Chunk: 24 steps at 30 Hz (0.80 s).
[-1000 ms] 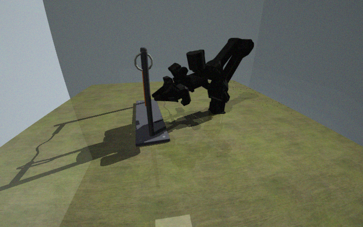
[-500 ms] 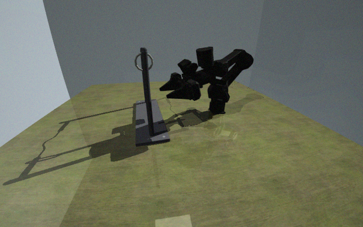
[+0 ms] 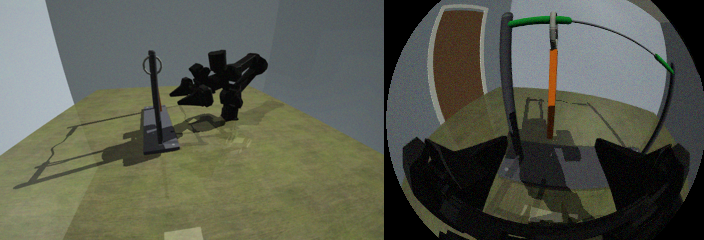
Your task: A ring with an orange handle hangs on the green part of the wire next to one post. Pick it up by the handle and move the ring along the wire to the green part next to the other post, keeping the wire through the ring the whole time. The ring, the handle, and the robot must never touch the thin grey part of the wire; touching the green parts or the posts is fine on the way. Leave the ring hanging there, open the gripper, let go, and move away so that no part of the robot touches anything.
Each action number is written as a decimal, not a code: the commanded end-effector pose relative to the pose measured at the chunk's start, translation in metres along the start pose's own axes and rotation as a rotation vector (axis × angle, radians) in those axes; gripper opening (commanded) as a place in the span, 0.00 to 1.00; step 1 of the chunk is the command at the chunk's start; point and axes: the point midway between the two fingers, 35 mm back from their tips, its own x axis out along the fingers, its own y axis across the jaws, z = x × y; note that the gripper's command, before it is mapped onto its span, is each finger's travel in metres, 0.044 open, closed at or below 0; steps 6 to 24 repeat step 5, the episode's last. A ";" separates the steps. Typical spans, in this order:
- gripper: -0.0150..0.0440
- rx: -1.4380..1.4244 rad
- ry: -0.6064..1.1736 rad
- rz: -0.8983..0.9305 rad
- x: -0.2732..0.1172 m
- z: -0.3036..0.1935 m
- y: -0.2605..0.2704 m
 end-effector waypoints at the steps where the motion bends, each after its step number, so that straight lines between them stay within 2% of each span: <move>1: 1.00 0.005 0.002 -0.006 0.000 -0.001 -0.001; 24: 1.00 0.005 0.002 -0.006 0.000 -0.001 -0.001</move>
